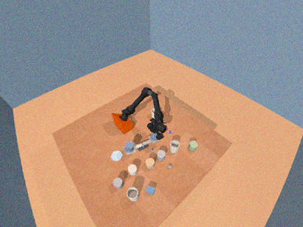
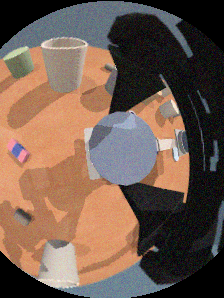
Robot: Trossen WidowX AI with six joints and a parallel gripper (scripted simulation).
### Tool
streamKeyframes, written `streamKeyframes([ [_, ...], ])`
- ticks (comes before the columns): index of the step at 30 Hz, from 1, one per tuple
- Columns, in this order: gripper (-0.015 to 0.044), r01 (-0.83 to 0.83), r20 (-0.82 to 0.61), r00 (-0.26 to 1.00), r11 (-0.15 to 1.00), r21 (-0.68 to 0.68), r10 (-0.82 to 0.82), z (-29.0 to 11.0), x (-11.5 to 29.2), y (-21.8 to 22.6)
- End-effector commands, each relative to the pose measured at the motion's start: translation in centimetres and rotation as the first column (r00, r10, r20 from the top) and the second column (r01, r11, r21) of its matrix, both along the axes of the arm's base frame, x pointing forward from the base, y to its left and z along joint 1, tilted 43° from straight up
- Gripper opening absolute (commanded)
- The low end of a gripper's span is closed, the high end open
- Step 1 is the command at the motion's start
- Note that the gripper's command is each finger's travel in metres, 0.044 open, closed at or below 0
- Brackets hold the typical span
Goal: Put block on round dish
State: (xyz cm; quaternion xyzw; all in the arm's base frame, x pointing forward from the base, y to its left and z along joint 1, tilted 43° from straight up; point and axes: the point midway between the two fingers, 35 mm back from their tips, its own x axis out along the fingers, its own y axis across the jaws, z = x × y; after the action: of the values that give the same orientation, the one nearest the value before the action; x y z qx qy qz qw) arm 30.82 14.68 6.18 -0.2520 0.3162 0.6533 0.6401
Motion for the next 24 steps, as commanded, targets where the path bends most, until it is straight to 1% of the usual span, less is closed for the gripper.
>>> streamKeyframes([
  [1, 0.044, 0.003, -0.005, 1.0, 1.0, -0.003, -0.003, -0.6, -0.19, 0.38],
  [5, 0.044, 0.003, -0.005, 1.0, 1.0, -0.002, -0.003, -0.87, -0.26, 0.65],
  [8, 0.0361, 0.003, -0.005, 1.0, 1.0, -0.002, -0.003, -0.87, -0.26, 0.65],
  [17, 0.0301, 0.003, -0.005, 1.0, 1.0, -0.002, -0.003, -0.87, -0.26, 0.65],
  [24, 0.0118, 0.003, -0.005, 1.0, 1.0, -0.004, -0.003, -0.59, -0.13, 0.36],
])
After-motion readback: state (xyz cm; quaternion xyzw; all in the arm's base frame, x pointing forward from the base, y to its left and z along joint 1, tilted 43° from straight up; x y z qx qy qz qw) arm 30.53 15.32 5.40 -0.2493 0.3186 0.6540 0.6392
